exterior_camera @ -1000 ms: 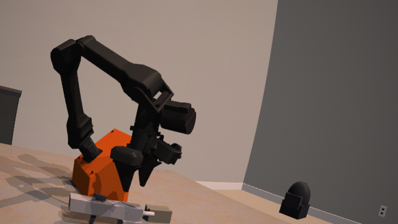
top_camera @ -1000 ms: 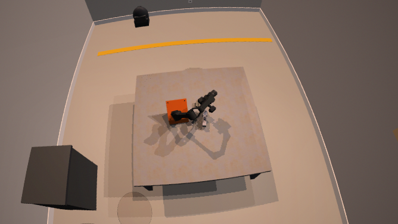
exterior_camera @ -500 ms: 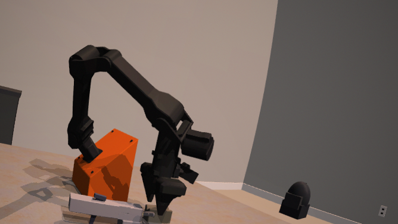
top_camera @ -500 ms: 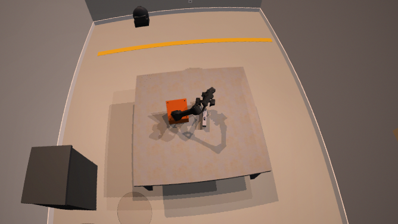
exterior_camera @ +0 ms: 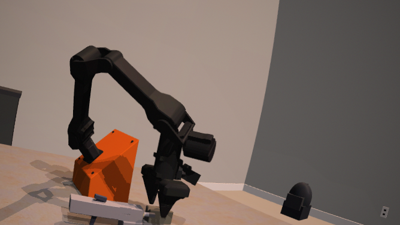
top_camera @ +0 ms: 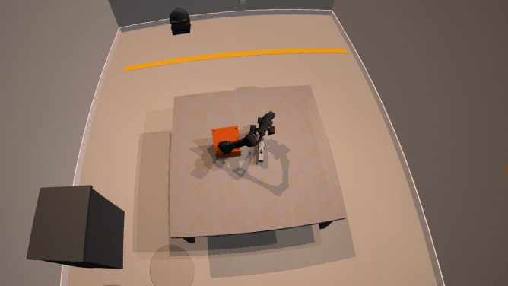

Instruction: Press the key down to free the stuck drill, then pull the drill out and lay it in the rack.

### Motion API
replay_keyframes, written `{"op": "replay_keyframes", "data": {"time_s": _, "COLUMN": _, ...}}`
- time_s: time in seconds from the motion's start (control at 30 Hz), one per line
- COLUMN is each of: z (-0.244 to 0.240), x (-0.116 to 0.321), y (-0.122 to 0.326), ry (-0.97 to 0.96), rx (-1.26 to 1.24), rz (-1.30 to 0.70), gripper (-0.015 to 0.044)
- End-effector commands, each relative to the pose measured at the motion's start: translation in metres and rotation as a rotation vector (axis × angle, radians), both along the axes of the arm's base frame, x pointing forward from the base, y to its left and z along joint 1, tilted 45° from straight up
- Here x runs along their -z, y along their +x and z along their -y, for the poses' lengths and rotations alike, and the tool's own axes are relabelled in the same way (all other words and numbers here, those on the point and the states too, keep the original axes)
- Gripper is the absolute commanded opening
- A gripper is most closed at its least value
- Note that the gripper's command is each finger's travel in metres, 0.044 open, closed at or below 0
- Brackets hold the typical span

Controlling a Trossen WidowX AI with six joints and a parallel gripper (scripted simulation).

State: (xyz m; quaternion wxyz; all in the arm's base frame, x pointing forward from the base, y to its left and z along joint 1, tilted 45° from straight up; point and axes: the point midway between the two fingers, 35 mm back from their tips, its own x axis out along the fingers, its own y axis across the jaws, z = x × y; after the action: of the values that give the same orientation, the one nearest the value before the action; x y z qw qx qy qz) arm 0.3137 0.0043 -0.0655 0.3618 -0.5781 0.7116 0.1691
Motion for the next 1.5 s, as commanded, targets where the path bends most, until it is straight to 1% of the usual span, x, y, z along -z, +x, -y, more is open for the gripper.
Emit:
{"op": "replay_keyframes", "data": {"time_s": 0.0, "z": 0.004, "x": 0.003, "y": -0.001, "ry": 0.004, "rx": -0.001, "rz": -0.006, "gripper": 0.044}}
{"op": "replay_keyframes", "data": {"time_s": 0.9, "z": 0.042, "x": 0.025, "y": -0.009, "ry": 0.001, "rx": -0.001, "rz": -0.007, "gripper": 0.044}}
{"op": "replay_keyframes", "data": {"time_s": 1.13, "z": 0.044, "x": 0.026, "y": -0.01, "ry": 0.0, "rx": -0.001, "rz": -0.007, "gripper": 0.044}}
{"op": "replay_keyframes", "data": {"time_s": 1.47, "z": 0.042, "x": 0.025, "y": -0.007, "ry": 0.006, "rx": 0.004, "rz": 0.001, "gripper": 0.0177}}
